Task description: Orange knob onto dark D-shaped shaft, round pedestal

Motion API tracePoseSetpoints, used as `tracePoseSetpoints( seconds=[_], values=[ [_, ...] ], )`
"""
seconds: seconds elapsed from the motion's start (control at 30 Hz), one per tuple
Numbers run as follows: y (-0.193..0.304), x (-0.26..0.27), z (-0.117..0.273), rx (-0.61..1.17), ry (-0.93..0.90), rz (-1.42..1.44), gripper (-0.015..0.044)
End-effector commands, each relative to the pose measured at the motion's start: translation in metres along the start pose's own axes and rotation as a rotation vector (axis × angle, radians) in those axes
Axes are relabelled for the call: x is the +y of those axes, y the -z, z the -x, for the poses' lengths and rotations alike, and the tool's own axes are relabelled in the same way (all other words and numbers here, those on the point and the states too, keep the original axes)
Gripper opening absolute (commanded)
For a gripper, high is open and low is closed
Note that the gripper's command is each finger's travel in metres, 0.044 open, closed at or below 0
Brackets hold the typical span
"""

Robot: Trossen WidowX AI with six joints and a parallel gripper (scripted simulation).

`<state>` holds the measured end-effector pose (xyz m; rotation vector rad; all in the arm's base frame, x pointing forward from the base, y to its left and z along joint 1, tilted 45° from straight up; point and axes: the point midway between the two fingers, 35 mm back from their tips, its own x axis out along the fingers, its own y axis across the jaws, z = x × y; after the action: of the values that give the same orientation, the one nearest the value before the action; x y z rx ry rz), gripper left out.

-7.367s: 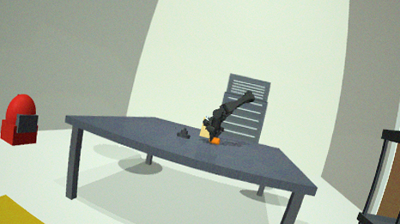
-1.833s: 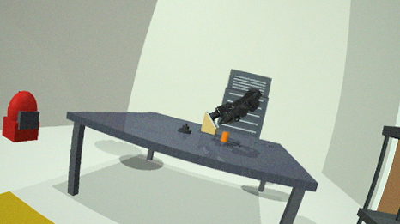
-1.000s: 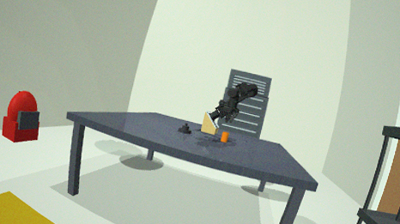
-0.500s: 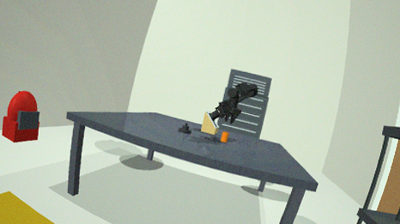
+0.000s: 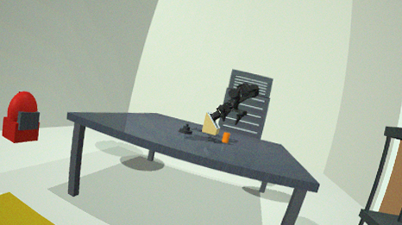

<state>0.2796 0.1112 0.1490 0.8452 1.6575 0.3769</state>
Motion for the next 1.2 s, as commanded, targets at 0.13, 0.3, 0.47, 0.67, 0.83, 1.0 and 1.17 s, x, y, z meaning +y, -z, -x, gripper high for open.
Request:
tracePoseSetpoints(
  seconds=[0.13, 0.3, 0.47, 0.67, 0.83, 1.0, 1.17],
  values=[
    [0.000, 0.001, 0.000, -0.003, -0.009, 0.473, 0.0440],
    [0.000, 0.001, 0.000, -0.003, -0.009, 0.473, 0.0440],
    [0.000, 0.001, 0.000, -0.003, -0.009, 0.473, 0.0440],
    [0.000, 0.002, -0.034, -0.003, -0.010, 0.473, 0.0440],
    [0.000, 0.002, -0.039, -0.003, -0.010, 0.473, 0.0440],
    [0.000, 0.002, -0.049, -0.003, -0.011, 0.473, 0.0440],
    [-0.001, 0.002, -0.055, -0.003, -0.010, 0.474, 0.0440]
  ],
)
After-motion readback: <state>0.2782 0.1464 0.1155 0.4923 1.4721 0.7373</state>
